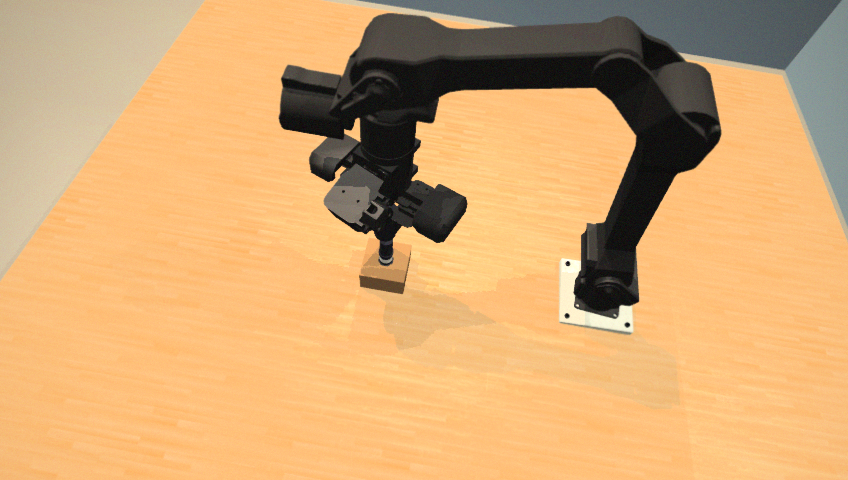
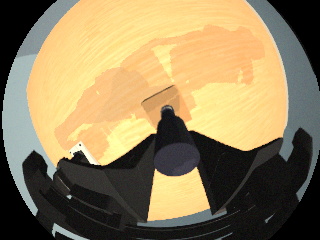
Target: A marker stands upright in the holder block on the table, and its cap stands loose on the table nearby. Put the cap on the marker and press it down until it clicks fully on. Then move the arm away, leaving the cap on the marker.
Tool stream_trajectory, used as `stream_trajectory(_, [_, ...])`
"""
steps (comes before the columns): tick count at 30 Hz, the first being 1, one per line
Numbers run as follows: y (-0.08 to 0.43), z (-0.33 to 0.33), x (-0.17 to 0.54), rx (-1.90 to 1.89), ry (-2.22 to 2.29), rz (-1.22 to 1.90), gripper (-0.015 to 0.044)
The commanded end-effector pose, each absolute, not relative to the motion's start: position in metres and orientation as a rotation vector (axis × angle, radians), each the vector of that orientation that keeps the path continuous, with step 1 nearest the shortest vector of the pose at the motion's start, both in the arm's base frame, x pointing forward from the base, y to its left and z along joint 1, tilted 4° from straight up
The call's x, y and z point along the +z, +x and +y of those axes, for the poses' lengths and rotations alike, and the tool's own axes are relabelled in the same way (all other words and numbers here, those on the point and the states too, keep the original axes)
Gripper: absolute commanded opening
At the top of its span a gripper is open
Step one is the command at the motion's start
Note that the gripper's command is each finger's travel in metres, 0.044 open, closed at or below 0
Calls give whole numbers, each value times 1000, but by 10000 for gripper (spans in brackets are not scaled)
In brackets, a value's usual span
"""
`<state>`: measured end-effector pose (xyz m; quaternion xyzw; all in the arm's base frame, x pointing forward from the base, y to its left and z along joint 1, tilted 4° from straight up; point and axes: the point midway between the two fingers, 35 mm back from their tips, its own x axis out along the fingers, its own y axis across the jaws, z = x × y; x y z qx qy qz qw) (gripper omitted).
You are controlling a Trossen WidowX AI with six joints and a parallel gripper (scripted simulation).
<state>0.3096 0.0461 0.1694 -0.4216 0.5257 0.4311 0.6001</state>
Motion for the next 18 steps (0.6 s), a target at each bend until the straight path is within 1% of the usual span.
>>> stream_trajectory(1, [310,46,163,996,-976,1228,0])
stream_trajectory(18, [312,48,135,996,-975,1228,0])
